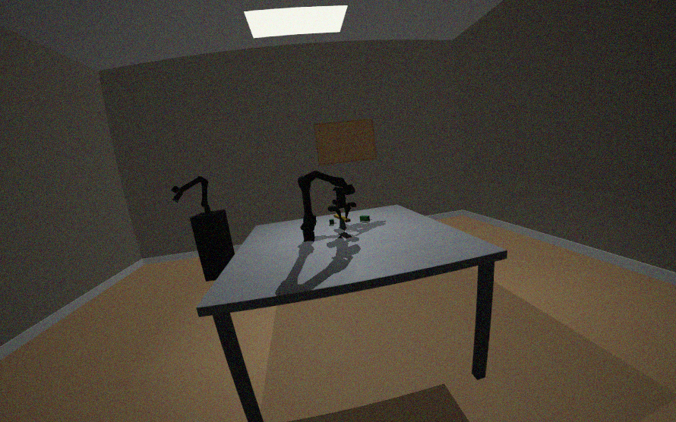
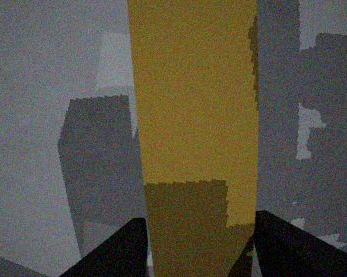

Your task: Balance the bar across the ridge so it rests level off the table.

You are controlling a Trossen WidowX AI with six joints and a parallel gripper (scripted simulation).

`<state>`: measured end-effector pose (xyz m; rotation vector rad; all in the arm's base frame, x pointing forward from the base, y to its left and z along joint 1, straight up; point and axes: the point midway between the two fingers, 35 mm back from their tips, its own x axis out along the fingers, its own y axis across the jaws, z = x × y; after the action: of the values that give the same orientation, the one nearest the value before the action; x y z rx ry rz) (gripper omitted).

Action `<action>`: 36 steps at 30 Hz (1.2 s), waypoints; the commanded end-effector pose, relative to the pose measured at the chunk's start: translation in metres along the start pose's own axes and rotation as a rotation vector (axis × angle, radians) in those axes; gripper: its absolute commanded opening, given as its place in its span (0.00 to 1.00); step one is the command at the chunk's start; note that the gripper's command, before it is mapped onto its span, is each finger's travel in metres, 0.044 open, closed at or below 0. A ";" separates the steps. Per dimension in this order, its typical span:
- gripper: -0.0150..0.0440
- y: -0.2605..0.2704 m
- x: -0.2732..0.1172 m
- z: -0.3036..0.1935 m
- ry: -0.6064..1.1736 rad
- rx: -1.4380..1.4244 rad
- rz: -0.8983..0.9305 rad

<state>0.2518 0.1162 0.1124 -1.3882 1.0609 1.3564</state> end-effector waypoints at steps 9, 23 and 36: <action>0.88 0.000 0.000 0.000 0.000 0.000 0.000; 1.00 -0.003 -0.084 0.000 0.000 0.000 0.000; 1.00 0.000 -0.100 0.000 0.000 0.000 0.000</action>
<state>0.2492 0.1150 0.2121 -1.3888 1.0577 1.3543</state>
